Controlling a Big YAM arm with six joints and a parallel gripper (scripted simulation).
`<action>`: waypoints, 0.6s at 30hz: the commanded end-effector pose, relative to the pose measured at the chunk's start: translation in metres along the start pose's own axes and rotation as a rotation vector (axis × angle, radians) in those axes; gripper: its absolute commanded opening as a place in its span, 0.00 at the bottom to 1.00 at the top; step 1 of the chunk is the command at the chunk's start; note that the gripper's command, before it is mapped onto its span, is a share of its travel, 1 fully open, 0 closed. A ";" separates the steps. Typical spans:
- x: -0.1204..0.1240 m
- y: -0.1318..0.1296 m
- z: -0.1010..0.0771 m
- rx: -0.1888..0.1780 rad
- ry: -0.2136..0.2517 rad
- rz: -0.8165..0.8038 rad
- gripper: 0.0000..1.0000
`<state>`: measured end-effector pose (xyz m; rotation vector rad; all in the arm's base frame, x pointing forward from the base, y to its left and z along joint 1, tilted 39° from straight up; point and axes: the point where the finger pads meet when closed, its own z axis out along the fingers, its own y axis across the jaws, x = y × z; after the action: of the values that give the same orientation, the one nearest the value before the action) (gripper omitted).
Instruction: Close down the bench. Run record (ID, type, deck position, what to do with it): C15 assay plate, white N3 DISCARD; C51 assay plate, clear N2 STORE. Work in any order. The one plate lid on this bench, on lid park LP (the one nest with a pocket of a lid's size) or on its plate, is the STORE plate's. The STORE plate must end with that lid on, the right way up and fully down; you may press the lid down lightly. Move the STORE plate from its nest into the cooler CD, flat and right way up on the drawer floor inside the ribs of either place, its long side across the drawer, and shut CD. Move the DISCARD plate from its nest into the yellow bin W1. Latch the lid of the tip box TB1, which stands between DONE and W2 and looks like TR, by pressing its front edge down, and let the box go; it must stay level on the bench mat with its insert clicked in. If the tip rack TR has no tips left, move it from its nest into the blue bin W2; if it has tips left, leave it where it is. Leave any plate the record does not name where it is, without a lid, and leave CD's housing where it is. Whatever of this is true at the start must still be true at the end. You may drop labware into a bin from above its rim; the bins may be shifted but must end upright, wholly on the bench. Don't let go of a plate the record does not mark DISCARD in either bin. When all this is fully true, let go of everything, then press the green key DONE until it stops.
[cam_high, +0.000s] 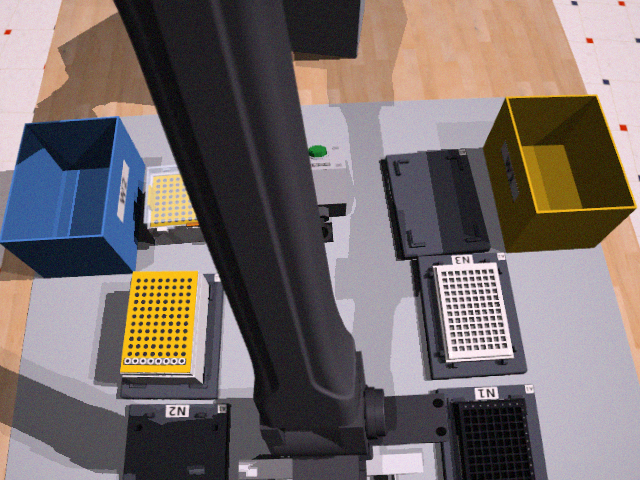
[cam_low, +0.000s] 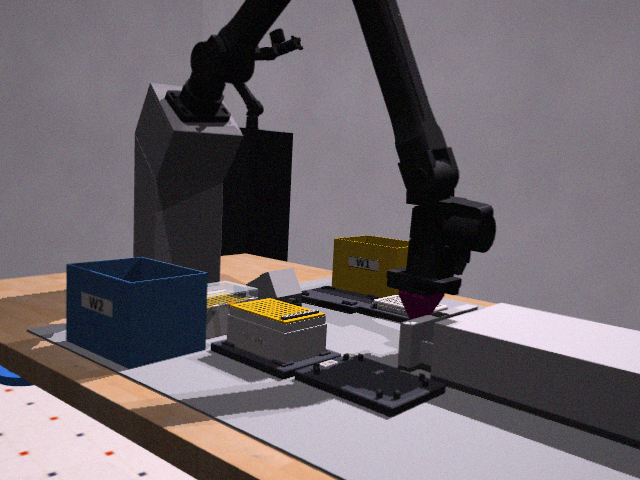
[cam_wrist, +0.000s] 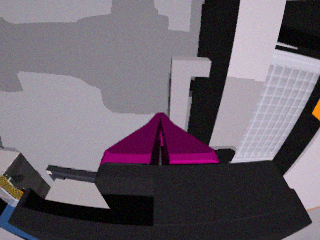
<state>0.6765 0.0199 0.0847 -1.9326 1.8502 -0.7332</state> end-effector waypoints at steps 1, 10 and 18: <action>-0.008 -0.038 -0.007 0.058 -0.007 0.009 0.00; -0.008 -0.048 -0.008 0.060 -0.007 0.009 0.00; -0.008 -0.059 -0.009 0.060 -0.007 0.010 0.00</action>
<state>0.6957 0.0216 0.0997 -1.9298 1.8478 -0.7363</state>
